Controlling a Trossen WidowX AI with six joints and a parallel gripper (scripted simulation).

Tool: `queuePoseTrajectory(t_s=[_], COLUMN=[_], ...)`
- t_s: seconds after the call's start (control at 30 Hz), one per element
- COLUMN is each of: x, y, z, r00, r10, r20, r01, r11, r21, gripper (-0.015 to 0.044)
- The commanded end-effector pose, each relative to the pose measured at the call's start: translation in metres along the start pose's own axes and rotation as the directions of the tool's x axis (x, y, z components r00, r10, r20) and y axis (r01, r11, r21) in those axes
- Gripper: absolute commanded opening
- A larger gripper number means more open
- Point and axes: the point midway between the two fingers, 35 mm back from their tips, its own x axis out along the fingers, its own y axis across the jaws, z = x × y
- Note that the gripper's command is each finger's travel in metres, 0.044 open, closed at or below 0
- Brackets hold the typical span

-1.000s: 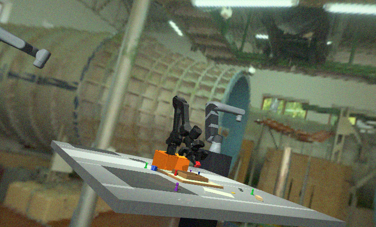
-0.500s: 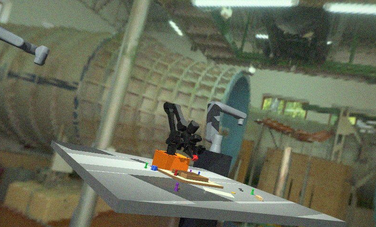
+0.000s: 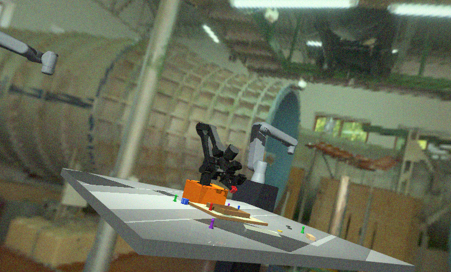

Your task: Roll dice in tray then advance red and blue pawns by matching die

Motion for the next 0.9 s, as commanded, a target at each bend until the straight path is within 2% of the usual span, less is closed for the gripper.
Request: queuePoseTrajectory(t_s=[0.0, 0.17, 0.3, 0.43, 0.5, 0.63, 0.87], x=[0.000, -0.001, -0.025, -0.027, -0.025, -0.016, 0.003], y=[0.000, 0.000, 0.000, 0.000, 0.000, 0.000, 0.000], z=[0.000, 0.002, 0.029, 0.030, 0.030, 0.028, 0.020], r00=[1.000, 1.000, 1.000, 1.000, 0.999, 0.975, 0.848], r10=[0.000, 0.000, -0.003, -0.004, -0.004, -0.005, -0.006], r20=[0.001, 0.001, -0.003, -0.003, -0.036, -0.224, -0.530], r01=[0.000, 0.000, 0.003, 0.004, 0.004, 0.003, 0.003], r11=[1.000, 1.000, 1.000, 1.000, 1.000, 1.000, 1.000], r21=[0.000, 0.000, -0.004, -0.004, -0.005, -0.008, -0.007], gripper=[0.0105, 0.0236, 0.0341, 0.0440, 0.0440, 0.0440, 0.0440])
